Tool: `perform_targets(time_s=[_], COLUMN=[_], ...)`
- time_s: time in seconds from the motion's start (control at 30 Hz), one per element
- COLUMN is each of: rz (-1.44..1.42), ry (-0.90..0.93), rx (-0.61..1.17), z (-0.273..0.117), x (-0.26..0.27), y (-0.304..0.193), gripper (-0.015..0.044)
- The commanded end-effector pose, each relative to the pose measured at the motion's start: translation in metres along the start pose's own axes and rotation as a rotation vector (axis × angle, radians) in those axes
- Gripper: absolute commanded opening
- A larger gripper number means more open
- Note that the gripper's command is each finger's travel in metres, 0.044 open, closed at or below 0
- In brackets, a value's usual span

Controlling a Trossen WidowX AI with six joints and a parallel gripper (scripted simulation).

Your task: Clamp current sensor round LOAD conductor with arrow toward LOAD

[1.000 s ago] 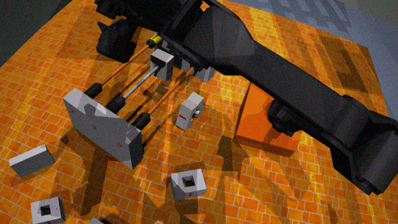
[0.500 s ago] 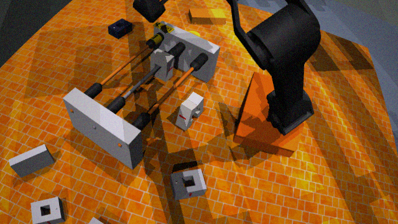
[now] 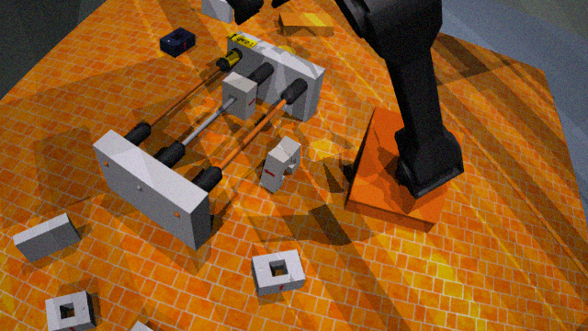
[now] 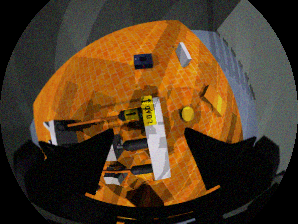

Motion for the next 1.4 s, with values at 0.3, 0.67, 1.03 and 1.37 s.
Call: perform_targets(time_s=[0.3, 0.67, 1.03, 1.37], rz=[-0.002, -0.098, -0.111, -0.111], ry=[0.004, 0.004, 0.001, 0.0], rx=[0.005, 0.359, 0.409, 0.408], z=[0.0, -0.002, 0.001, 0.016], x=[0.002, 0.103, 0.111, 0.111], y=[-0.001, -0.142, -0.166, -0.171], gripper=[0.044, 0.044, 0.044, 0.044])
Point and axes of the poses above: the point midway between the two fingers, 35 mm back from their tips, its own z axis out along the fingers, its own x axis across the jaws, y = z × x, the point moved 7 cm from there along -z, back along the fingers, and after that the axes turned 5 degrees about z, right-handed, at the moved point
